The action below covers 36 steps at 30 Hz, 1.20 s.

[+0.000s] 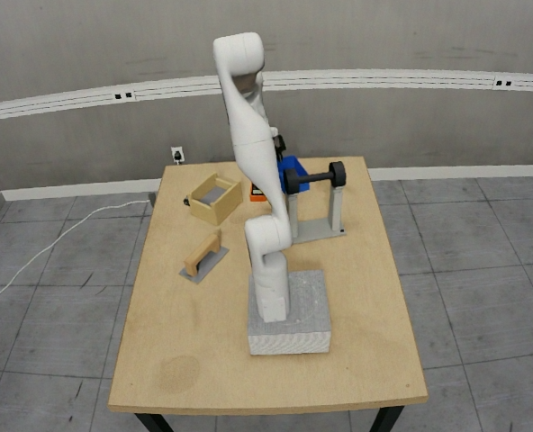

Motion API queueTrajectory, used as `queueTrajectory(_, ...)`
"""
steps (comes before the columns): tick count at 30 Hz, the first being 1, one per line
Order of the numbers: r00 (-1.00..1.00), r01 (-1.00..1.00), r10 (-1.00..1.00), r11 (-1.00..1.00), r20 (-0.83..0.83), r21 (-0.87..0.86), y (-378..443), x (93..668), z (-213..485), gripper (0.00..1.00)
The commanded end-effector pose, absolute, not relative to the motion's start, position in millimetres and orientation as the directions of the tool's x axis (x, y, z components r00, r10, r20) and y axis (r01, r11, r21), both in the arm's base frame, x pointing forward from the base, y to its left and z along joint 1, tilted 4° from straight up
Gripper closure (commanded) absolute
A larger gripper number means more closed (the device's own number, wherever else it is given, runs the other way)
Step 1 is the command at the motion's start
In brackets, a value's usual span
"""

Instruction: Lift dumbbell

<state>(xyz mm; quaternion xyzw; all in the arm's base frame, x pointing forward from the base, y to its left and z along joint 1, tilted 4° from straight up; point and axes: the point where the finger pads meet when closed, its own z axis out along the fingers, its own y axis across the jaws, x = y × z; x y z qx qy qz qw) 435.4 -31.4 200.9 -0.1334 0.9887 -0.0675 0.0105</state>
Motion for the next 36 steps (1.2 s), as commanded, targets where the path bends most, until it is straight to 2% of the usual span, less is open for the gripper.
queueTrajectory(1,-0.965,-0.259,-0.262,0.956,-0.006,-0.136,-32,436,202,0.00)
queueTrajectory(5,-0.974,-0.221,-0.225,0.966,-0.012,-0.133,-35,436,204,0.00)
queueTrajectory(10,-0.997,-0.068,-0.073,0.991,-0.038,-0.117,-47,438,213,0.00)
queueTrajectory(17,-0.997,-0.064,-0.069,0.991,-0.039,-0.117,-47,438,213,0.00)
queueTrajectory(26,-0.996,0.080,0.075,0.992,-0.058,-0.098,-58,439,221,0.00)
queueTrajectory(36,-0.994,0.102,0.096,0.990,-0.059,-0.095,-61,439,221,0.00)
